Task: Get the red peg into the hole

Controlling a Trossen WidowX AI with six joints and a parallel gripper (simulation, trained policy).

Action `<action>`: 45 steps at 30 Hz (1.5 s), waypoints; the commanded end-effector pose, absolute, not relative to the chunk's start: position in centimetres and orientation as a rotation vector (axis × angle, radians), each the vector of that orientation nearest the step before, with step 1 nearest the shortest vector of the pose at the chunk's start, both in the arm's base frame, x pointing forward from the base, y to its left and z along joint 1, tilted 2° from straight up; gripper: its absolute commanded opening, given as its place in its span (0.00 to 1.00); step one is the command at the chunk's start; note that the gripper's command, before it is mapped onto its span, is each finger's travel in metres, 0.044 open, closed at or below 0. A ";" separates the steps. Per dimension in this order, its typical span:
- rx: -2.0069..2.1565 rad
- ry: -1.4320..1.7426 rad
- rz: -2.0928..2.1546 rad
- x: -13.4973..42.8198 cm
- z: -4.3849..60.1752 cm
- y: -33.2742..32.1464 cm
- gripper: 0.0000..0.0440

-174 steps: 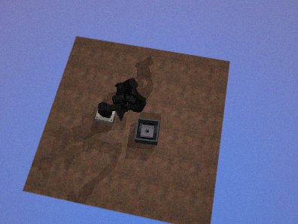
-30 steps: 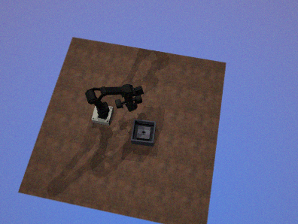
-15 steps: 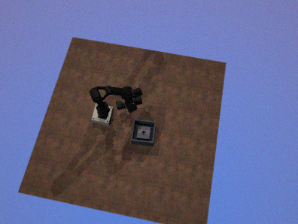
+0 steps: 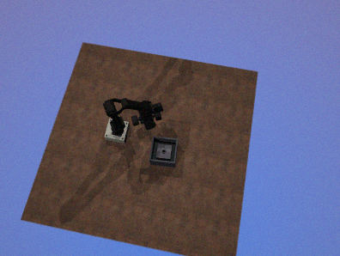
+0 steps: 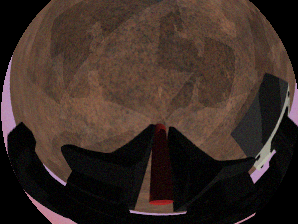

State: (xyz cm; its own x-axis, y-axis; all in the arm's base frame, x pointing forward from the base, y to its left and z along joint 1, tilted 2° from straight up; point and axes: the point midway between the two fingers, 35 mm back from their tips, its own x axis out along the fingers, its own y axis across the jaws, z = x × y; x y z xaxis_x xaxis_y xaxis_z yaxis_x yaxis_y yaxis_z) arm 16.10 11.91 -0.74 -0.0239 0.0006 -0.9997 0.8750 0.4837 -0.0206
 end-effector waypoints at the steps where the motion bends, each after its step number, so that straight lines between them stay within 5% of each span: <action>1: 0.814 1.404 -0.798 17.0 0.4 11.9 0.00; 45: 0.709 1.109 -0.706 26.5 12.2 2.5 0.00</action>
State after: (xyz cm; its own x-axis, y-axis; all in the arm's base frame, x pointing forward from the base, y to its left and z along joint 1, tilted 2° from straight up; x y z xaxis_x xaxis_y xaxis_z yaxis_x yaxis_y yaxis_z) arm 25.40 3.65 11.77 0.2698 -0.1339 -0.9536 0.7896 0.5976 0.1395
